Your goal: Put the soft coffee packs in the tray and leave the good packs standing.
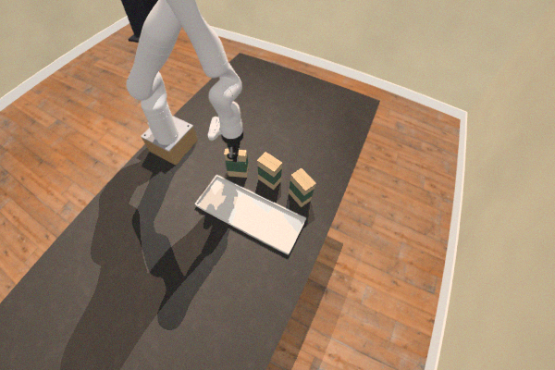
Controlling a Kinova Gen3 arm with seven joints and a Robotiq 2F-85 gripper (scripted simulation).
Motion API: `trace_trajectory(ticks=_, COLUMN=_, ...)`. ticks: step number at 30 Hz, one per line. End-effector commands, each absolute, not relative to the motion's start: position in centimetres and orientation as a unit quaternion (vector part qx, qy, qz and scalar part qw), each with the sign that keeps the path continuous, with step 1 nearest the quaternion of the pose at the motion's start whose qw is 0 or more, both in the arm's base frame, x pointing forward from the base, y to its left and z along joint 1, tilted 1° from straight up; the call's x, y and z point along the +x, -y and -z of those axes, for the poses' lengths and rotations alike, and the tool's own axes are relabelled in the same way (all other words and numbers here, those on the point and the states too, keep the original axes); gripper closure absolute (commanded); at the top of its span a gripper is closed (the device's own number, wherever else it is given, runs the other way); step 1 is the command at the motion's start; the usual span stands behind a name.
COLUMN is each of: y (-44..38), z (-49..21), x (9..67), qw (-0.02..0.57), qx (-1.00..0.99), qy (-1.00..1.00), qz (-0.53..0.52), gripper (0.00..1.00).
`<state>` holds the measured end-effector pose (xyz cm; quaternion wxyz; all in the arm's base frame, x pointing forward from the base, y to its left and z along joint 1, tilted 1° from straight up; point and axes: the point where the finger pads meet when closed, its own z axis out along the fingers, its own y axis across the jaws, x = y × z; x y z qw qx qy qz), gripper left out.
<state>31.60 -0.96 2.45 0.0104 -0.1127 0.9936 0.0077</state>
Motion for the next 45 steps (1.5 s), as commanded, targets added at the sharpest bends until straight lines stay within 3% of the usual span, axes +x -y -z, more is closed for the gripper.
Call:
trace_trajectory(ticks=1, y=1.0, z=-2.4, x=31.6, qw=0.01, qx=-0.113, qy=-0.994, qz=-0.008, gripper=0.75)
trace_trajectory(ticks=45, y=1.0, z=-3.8, x=31.6, qw=0.01, qx=-0.113, qy=-0.994, qz=-0.008, gripper=0.75)
